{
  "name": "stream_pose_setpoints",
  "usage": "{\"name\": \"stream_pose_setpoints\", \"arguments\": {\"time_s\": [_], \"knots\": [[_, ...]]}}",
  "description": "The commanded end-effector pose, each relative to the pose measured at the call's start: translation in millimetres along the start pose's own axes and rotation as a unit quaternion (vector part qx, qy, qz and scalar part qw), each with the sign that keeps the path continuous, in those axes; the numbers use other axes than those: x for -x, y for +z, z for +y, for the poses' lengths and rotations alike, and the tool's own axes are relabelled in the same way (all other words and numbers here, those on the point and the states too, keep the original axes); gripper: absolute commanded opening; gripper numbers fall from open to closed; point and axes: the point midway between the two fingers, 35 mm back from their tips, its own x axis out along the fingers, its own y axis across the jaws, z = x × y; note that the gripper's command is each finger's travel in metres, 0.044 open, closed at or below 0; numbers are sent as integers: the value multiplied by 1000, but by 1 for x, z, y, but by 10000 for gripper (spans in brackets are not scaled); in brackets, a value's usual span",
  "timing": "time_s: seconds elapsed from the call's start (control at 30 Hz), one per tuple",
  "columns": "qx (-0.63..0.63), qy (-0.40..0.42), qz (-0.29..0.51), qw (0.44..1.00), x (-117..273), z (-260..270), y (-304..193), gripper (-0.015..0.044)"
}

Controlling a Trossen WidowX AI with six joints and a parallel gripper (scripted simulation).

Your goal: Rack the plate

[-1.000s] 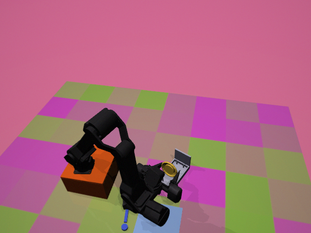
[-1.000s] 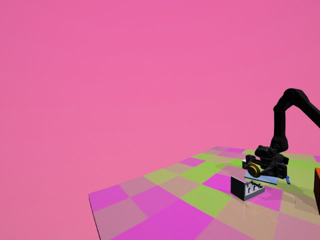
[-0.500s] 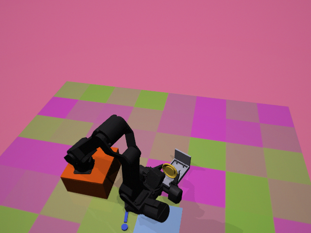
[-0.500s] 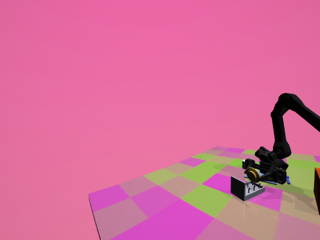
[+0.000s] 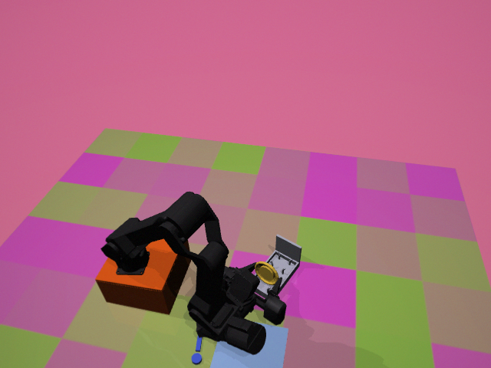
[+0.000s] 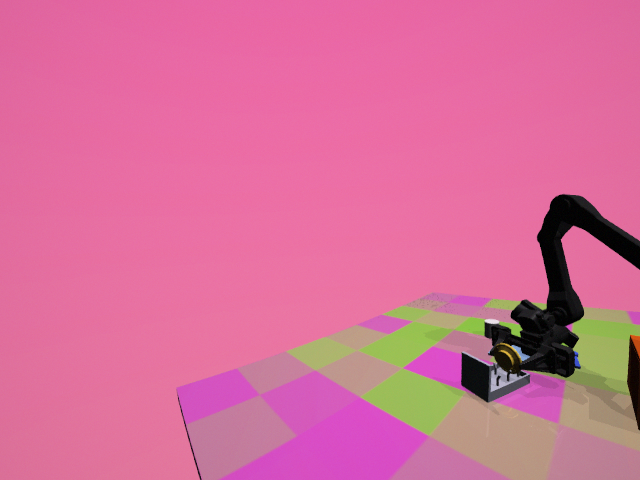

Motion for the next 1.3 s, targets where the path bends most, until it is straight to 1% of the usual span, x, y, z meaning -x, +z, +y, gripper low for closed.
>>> {"name": "stream_pose_setpoints", "arguments": {"time_s": [0.0, 0.07, 0.57, 0.9, 0.97, 1.27], "knots": [[0, 0, 0, 1000, 0, 0, 1, 0], [0, 0, 0, 1000, 0, 0, 1, 0], [0, 0, 0, 1000, 0, 0, 0, 394], [0, 0, 0, 1000, 0, -1, 2, 400], [0, 0, 0, 1000, 1, -4, 16, 400], [0, 4, -3, 1000, 10, -10, 109, 400]]}}
